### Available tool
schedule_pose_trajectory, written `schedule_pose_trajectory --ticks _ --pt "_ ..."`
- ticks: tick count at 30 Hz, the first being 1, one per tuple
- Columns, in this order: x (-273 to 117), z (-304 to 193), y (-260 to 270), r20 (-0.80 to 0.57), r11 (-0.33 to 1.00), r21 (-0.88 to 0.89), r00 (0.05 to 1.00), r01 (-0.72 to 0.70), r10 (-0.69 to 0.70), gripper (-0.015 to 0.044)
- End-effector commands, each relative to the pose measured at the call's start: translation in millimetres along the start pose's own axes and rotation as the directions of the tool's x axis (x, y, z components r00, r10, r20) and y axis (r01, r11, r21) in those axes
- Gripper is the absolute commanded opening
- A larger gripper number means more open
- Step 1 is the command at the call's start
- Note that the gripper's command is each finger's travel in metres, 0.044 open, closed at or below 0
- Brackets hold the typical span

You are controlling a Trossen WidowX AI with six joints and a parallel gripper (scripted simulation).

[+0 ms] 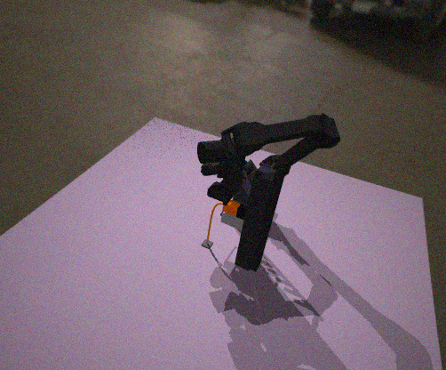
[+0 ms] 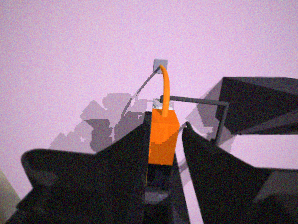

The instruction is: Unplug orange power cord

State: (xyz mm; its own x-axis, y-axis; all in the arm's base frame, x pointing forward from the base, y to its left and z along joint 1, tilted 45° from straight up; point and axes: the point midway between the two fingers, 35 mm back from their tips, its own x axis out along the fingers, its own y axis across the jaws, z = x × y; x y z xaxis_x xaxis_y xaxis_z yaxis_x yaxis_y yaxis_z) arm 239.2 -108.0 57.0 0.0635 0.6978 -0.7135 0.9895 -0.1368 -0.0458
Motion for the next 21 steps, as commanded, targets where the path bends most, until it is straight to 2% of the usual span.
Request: schedule_pose_trajectory --ticks 1,14,18,21 --pt "-1 -6 -1 -0.002 1.000 0.004 1.000 -0.005 0.005 0.0160" --pt "11 -6 -1 -0.002 1.000 0.004 1.000 -0.005 0.005 0.0160" --pt "9 -5 0 0.001 1.000 -0.001 1.000 -0.001 0.001 0.0055" --pt "9 -5 0 0.001 1.000 -0.001 1.000 -0.001 0.001 0.0035"
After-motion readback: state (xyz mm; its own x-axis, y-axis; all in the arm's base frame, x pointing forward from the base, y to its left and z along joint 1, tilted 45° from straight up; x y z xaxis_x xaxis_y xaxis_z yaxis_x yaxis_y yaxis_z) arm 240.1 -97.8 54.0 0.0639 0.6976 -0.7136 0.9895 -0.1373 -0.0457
